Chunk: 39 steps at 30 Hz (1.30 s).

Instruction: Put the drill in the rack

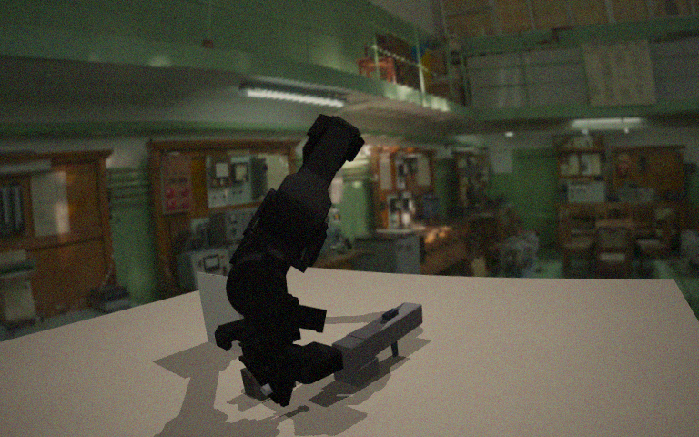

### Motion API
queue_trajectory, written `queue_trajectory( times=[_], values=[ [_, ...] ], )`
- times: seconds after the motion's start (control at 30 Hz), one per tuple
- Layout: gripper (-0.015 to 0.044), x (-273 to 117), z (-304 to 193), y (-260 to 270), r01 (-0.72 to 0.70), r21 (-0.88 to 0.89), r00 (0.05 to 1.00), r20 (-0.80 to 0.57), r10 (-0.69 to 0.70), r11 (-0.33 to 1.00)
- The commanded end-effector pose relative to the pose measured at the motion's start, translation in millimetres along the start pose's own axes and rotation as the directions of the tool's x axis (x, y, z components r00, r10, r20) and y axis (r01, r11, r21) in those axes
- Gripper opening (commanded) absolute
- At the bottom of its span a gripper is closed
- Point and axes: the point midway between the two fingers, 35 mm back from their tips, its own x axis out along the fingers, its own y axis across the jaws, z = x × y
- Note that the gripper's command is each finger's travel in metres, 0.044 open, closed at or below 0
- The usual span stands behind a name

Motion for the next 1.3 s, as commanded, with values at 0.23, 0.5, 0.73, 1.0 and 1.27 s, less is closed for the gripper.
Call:
queue_trajectory(
  times=[0.23, 0.5, 0.73, 1.0, 1.27],
  values=[
    [0.0000, -6, 0, 0, -0.001, -0.006, 1.000, -0.006, 0.001, 1.000],
    [0.0000, -9, 0, 0, -0.001, -0.006, 1.000, -0.006, 0.001, 1.000],
    [0.0000, -12, 1, 1, -0.001, -0.006, 1.000, -0.006, 0.001, 1.000],
    [0.0000, -15, 1, 1, -0.001, -0.006, 1.000, -0.007, 0.001, 1.000],
    [0.0000, -18, 1, 1, -0.001, -0.006, 1.000, -0.007, 0.001, 1.000]
  ],
)
